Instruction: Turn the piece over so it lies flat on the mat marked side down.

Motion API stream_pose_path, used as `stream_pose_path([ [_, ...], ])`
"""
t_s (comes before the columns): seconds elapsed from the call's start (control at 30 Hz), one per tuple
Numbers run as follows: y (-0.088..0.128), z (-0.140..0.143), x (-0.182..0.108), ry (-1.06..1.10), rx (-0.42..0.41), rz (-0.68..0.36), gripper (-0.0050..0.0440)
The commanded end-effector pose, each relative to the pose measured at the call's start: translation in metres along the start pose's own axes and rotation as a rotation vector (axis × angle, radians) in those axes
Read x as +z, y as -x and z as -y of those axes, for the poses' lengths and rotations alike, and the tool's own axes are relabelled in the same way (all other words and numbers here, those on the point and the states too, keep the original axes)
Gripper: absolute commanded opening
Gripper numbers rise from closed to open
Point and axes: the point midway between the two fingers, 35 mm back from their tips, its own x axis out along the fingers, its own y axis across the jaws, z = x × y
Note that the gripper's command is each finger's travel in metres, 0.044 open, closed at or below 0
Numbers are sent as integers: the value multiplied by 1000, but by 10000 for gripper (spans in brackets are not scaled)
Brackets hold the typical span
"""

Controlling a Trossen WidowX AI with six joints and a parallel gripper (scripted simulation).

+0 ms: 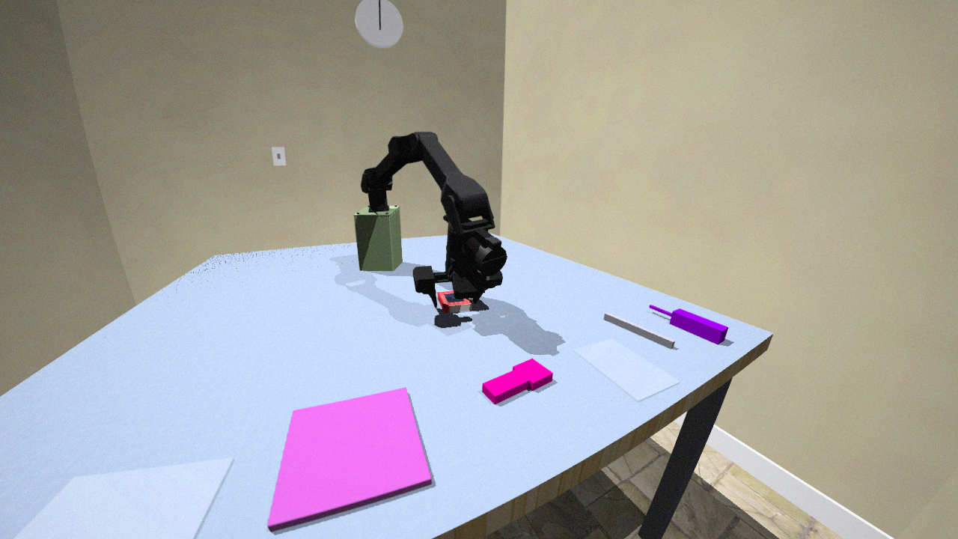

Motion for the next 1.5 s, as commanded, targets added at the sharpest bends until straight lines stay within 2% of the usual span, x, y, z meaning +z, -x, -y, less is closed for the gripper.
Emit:
stream_pose_path([
  [0.0,-2,0,2,1,3,4,440],
  [0.77,-2,0,2,1,3,4,440],
  [0.8,-1,0,2,-3,1,4,0],
  [1.47,-2,0,2,-1,2,2,0],
])
